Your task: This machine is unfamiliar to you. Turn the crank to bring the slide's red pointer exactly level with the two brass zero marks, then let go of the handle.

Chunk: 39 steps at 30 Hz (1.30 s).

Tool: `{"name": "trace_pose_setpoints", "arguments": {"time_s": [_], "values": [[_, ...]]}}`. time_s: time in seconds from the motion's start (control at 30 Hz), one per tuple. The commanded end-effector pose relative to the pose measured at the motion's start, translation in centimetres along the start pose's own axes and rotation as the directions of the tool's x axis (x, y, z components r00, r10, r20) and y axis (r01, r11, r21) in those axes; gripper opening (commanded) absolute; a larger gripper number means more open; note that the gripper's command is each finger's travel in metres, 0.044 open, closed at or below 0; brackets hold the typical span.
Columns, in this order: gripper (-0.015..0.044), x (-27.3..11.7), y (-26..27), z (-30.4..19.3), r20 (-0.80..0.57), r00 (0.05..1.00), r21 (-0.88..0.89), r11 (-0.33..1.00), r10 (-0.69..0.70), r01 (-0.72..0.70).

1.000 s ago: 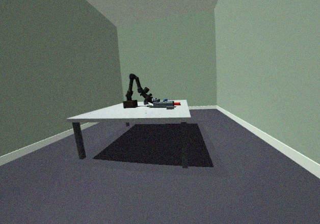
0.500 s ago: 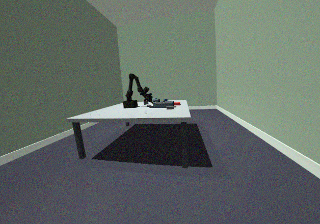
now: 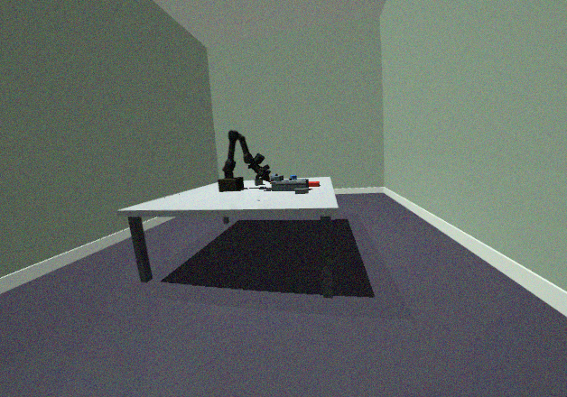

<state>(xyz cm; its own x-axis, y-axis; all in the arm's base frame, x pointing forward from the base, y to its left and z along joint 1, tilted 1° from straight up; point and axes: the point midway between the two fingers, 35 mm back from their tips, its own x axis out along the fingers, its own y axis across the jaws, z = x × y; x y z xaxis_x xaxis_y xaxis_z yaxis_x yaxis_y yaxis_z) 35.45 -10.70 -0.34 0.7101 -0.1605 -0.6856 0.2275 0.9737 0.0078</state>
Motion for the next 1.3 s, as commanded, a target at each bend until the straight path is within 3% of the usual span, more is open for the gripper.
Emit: {"name": "trace_pose_setpoints", "arguments": {"time_s": [0.0, 0.33, 0.9, 1.27], "values": [[0.0000, -0.1, 0.0, 0.1, 0.001, 1.000, 0.003, 1.000, 0.001, -0.001], [0.0000, 0.0, 0.0, 0.0, 0.000, 1.000, 0.000, 1.000, 0.000, 0.000], [0.0440, 0.0, 0.0, 0.0, 0.000, 1.000, 0.000, 1.000, 0.000, 0.000], [0.0440, -2.3, 0.0, 2.5, 0.001, 1.000, 0.000, 1.000, 0.001, -0.001]]}}
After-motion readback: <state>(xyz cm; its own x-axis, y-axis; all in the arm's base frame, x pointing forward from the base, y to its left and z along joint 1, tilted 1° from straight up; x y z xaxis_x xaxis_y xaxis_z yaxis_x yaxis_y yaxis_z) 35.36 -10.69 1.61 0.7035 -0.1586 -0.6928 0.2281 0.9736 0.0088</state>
